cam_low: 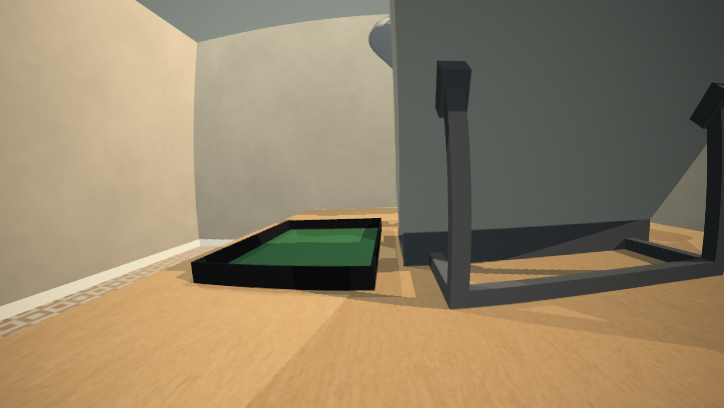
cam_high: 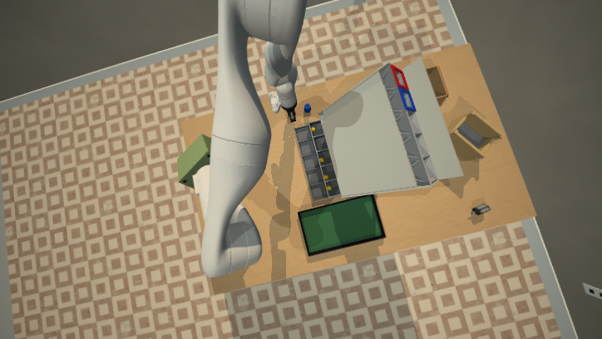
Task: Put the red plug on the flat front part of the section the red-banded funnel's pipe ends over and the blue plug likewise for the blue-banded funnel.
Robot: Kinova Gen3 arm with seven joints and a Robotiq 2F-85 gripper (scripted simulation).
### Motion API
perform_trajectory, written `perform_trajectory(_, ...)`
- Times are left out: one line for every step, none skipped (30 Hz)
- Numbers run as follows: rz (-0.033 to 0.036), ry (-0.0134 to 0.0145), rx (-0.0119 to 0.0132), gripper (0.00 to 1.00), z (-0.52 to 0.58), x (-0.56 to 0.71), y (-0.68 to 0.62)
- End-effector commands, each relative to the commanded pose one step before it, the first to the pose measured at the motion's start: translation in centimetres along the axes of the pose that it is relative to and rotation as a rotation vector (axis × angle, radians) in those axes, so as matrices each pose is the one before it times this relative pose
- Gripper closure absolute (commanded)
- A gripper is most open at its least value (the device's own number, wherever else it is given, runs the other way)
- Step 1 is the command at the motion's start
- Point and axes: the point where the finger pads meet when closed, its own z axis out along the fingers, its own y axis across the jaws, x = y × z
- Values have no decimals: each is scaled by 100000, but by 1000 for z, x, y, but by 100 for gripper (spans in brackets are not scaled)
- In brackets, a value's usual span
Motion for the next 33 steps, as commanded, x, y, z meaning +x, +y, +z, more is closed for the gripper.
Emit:
perform_trajectory(9,-90,-163,100,-81,-45,76)
perform_trajectory(0,0,0,100,0,0,0)
perform_trajectory(0,0,0,100,0,0,0)
perform_trajectory(0,0,0,100,0,0,0)
perform_trajectory(0,0,0,100,0,0,0)
perform_trajectory(0,0,0,100,0,0,0)
perform_trajectory(0,0,0,100,0,0,0)
perform_trajectory(0,0,0,100,0,0,0)
perform_trajectory(0,0,0,100,0,0,0)
perform_trajectory(0,0,0,100,0,0,0)
perform_trajectory(0,0,0,100,0,0,0)
perform_trajectory(0,0,0,100,0,0,0)
perform_trajectory(0,0,0,100,0,0,0)
perform_trajectory(0,0,0,100,0,0,0)
perform_trajectory(0,0,0,100,0,0,0)
perform_trajectory(0,-32,-28,100,-98,1,21)
perform_trajectory(0,0,0,100,0,0,0)
perform_trajectory(0,0,0,100,0,0,0)
perform_trajectory(0,0,0,100,0,0,0)
perform_trajectory(0,0,0,100,0,0,0)
perform_trajectory(0,0,0,100,0,0,0)
perform_trajectory(0,0,0,100,0,0,0)
perform_trajectory(0,0,0,100,0,0,0)
perform_trajectory(0,0,0,100,0,0,0)
perform_trajectory(0,0,0,100,0,0,0)
perform_trajectory(0,0,0,100,0,0,0)
perform_trajectory(0,0,0,100,0,0,0)
perform_trajectory(0,0,0,100,0,0,0)
perform_trajectory(0,0,0,100,0,0,0)
perform_trajectory(0,0,0,100,0,0,0)
perform_trajectory(0,0,0,100,0,0,0)
perform_trajectory(0,0,0,100,0,0,0)
perform_trajectory(3,-15,-21,100,-7014,-38,-31)
